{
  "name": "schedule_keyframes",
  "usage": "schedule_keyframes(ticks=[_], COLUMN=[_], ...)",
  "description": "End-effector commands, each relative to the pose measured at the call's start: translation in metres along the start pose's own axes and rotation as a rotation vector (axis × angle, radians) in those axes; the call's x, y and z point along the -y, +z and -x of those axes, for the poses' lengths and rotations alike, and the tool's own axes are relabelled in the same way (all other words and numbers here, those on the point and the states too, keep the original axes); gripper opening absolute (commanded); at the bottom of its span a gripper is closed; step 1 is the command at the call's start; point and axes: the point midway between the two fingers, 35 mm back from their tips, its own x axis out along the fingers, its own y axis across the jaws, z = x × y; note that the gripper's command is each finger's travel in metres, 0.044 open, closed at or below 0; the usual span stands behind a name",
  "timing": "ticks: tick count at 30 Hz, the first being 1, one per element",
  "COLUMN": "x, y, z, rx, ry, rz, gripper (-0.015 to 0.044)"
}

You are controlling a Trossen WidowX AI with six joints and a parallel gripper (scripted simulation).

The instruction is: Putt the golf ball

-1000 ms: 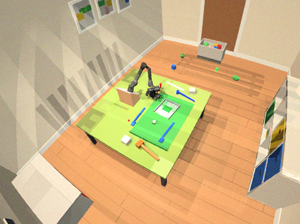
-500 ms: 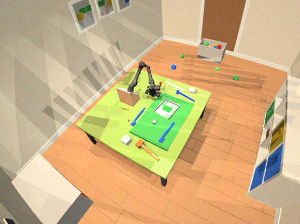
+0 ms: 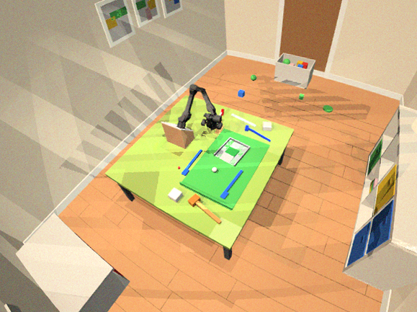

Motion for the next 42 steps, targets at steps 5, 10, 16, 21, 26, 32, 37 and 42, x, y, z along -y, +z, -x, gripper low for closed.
schedule_keyframes(ticks=[5,10,16,21,26,32,37,42], x=[0.012,0.022,0.029,0.031,0.029,0.021,0.012,-0.002], y=[-0.027,-0.057,-0.092,-0.122,-0.153,-0.188,-0.217,-0.244], z=[0.009,0.021,0.035,0.048,0.061,0.075,0.086,0.096], rx=[-0.048,-0.095,-0.137,-0.166,-0.190,-0.207,-0.214,-0.219], ry=[-0.032,-0.067,-0.105,-0.134,-0.162,-0.196,-0.223,-0.242], rz=[-0.137,-0.291,-0.474,-0.629,-0.785,-0.974,-1.133,-1.284], gripper=[0.0000,0.0000,0.0000,0.0000,0.0000,0.0000,0.0000,0.0000])
